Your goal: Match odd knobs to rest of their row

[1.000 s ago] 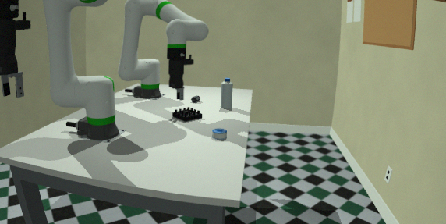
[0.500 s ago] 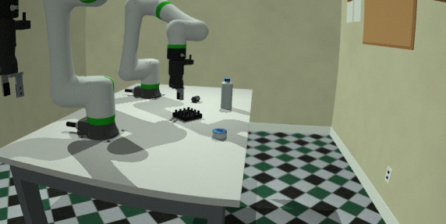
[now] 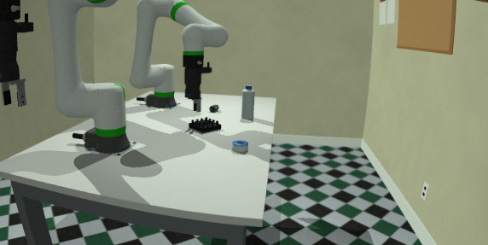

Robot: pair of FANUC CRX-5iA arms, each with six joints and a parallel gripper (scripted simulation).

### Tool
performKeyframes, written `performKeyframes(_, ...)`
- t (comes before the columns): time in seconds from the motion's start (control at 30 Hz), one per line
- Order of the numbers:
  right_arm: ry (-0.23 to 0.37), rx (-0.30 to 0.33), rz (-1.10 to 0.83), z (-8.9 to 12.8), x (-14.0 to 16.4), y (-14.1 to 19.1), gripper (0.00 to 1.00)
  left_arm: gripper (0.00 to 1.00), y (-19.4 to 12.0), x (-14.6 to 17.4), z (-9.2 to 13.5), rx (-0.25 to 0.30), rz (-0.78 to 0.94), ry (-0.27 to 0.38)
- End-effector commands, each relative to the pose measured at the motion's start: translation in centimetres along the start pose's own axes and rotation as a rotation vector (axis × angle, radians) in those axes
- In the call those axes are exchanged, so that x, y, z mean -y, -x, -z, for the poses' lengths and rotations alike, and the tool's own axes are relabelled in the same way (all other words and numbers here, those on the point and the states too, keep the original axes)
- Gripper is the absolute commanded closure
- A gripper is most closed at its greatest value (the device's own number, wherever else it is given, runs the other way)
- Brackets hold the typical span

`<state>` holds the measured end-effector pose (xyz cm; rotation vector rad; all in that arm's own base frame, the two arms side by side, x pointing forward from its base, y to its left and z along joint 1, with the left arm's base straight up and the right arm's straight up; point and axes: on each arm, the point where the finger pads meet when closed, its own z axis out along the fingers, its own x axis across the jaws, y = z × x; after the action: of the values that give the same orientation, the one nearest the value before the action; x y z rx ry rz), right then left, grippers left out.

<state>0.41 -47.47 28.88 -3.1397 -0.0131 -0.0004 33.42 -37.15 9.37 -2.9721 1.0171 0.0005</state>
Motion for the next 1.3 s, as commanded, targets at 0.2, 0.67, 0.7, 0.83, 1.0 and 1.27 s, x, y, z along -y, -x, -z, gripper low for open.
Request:
performKeyframes(0.2, 0.002, 0.0, 0.0, 0.1, 0.0, 0.0, 0.0, 0.54, 0.0, 0.0, -1.1, -0.002, 0.0, 0.001)
performKeyframes(0.67, 0.002, 0.0, 0.0, 0.1, 0.0, 0.0, 0.0, 0.54, 0.0, 0.1, -2.5, -0.002, 0.0, 0.001)
performKeyframes(0.7, 0.002, 0.0, 0.0, 0.1, 0.0, 0.0, 0.0, 0.54, 0.0, 0.1, -2.6, -0.002, 0.0, 0.001)
performKeyframes(0.83, 0.002, 0.0, 0.0, 0.1, 0.0, 0.0, 0.0, 0.54, 0.0, 0.1, -2.9, -0.002, 0.0, 0.001)
performKeyframes(1.0, 0.002, 0.0, 0.0, 0.1, 0.0, 0.0, 0.0, 0.54, 0.0, 0.1, -3.0, -0.002, 0.0, 0.001)
performKeyframes(1.27, 0.002, 0.0, 0.0, 0.1, 0.0, 0.0, 0.0, 0.54, 0.0, 0.1, -3.2, -0.002, 0.0, 0.001)
